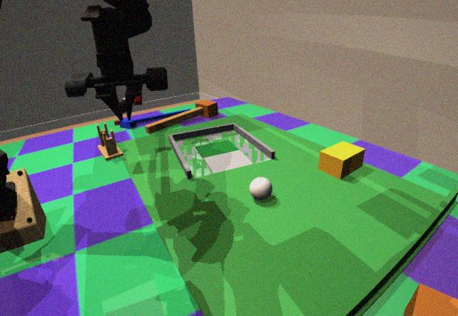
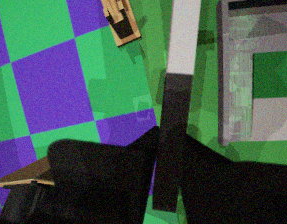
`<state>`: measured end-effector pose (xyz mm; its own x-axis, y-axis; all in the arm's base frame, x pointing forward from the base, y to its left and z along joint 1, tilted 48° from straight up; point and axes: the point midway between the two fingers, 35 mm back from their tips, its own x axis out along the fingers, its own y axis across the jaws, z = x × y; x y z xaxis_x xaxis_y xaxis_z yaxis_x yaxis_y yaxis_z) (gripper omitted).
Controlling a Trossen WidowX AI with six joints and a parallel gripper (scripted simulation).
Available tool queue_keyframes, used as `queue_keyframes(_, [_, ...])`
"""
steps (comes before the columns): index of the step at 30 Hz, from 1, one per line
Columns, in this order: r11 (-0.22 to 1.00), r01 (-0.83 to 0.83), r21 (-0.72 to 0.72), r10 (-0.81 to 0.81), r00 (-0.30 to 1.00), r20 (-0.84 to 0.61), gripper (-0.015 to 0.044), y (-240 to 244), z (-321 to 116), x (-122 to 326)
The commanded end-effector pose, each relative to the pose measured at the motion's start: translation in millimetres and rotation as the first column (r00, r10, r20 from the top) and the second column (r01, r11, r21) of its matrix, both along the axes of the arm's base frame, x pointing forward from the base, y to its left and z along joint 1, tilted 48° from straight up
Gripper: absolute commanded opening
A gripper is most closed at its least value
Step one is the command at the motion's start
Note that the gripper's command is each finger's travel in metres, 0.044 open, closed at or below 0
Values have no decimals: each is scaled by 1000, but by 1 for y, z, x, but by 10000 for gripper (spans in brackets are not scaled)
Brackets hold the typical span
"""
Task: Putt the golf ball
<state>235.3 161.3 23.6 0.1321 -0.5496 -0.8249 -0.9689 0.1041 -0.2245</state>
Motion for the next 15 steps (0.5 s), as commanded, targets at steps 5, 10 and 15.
queue_keyframes(5, [983, 184, 26, -186, 970, 159, 0, -28, 39, 6])
queue_keyframes(10, [952, 300, 61, -306, 916, 261, 0, -48, 64, 8])
queue_keyframes(15, [907, 406, 109, -417, 836, 357, 0, -69, 88, 7])
